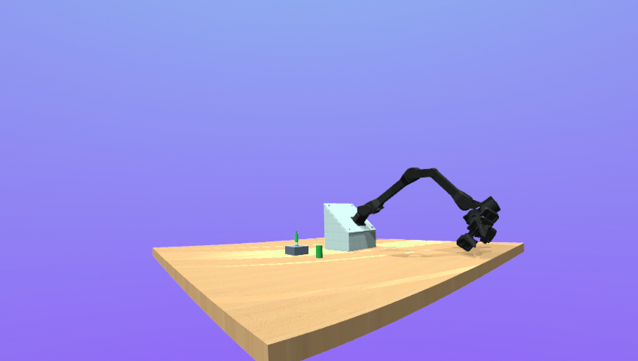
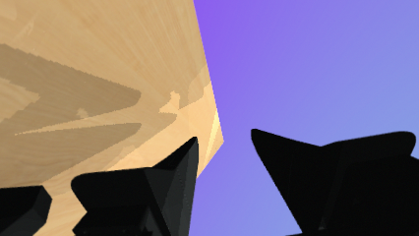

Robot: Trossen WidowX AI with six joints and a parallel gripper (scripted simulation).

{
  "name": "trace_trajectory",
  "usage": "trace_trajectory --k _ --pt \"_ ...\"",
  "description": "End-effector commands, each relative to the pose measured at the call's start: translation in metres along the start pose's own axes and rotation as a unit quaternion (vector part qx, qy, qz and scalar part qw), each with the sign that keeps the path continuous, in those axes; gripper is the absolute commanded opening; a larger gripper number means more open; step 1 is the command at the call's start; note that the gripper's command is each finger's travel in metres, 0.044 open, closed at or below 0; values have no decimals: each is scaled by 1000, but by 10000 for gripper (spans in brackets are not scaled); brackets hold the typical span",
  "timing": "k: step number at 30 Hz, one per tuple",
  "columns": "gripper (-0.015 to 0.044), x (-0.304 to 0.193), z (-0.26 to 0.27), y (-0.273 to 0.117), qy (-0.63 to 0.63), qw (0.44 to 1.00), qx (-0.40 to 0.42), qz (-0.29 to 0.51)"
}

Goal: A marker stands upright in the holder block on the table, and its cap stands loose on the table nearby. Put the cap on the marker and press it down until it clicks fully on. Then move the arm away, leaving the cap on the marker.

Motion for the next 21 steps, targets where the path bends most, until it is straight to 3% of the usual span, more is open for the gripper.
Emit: trace_trajectory --k 1,13,21 --pt "236 -40 4 51 -14 999 22 31" --pt "236 -166 69 165 -88 981 161 66" --pt "236 -266 139 200 -95 947 299 60"
Point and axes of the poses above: the point midway between the two fingers, 35 mm back from their tips, its own y axis out along the fingers, its own z axis across the jaws, x = y × z, the point moved 1 cm from there along -y, back along the fingers, and after that the axes turned 6 degrees about -y, right-handed, at the moved point
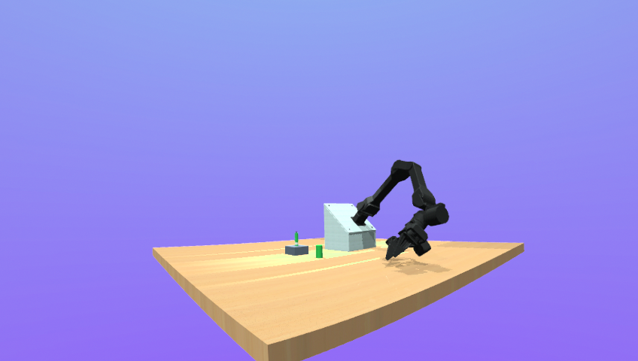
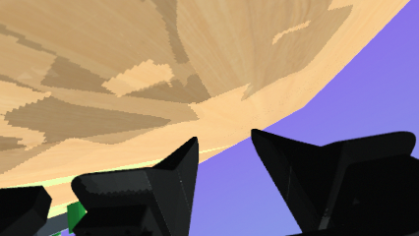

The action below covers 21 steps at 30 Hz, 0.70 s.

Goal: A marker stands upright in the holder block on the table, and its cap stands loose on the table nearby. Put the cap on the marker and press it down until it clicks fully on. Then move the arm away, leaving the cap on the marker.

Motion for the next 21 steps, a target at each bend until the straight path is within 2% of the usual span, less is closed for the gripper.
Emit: trace_trajectory --k 1,6,10,16,21 --pt "236 -32 33 32 -2 997 71 -17" --pt "236 -88 93 66 34 981 181 -54" --pt "236 -131 146 76 94 955 263 -97" --pt "236 -186 221 60 244 887 350 -178" --pt "236 -218 263 36 386 812 365 -240"
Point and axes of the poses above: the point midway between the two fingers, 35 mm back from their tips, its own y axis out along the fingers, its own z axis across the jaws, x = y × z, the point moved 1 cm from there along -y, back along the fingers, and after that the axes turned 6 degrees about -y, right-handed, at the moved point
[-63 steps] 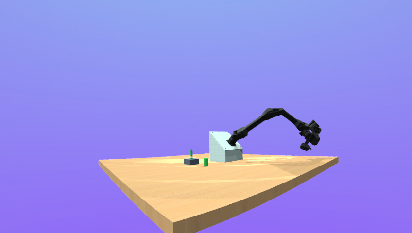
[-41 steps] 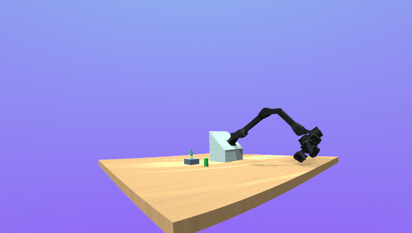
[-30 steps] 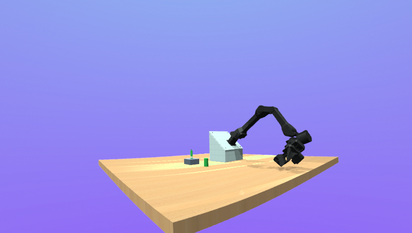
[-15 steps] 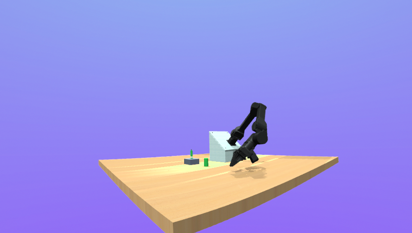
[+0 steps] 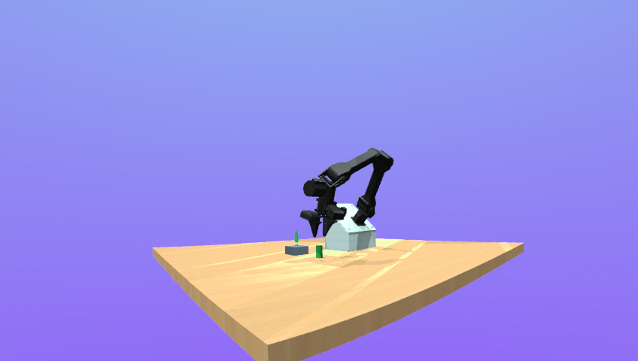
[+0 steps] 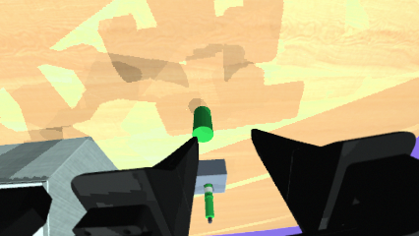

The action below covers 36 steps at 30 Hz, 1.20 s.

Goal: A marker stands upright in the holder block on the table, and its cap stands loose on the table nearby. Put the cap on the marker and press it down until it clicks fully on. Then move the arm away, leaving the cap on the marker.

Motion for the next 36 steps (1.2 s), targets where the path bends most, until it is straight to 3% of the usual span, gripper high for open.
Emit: trace_trajectory --k 1,5,10,14,36 --pt "236 -26 18 -10 78 994 12 -79" --pt "236 -42 28 -20 134 982 8 -135" --pt "236 -42 27 -17 134 982 8 -135" --pt "236 -33 27 14 134 981 7 -136" --pt "236 -24 25 49 134 981 7 -136"
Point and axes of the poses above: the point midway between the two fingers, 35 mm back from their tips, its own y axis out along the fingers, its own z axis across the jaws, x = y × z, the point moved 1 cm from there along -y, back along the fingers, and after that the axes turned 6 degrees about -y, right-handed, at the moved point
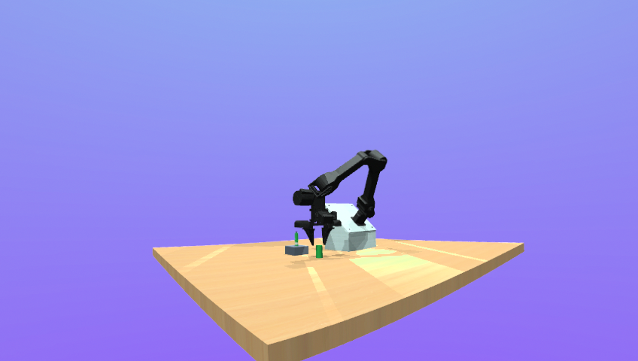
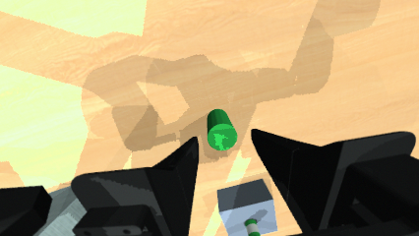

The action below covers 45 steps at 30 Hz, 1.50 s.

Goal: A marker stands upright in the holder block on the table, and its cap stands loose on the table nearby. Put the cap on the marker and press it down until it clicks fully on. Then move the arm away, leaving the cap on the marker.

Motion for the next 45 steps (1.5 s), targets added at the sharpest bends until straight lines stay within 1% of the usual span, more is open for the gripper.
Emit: trace_trajectory --k 1,21,25,34,37,45 --pt "236 0 1 7 3 1000 2 -3" --pt "236 1 2 36 3 1000 3 -4" --pt "131 1 2 36 3 1000 3 -4" --pt "71 1 2 36 3 1000 3 -4" --pt "0 1 1 32 3 1000 3 -4" --pt "0 0 0 8 3 1000 2 -3"
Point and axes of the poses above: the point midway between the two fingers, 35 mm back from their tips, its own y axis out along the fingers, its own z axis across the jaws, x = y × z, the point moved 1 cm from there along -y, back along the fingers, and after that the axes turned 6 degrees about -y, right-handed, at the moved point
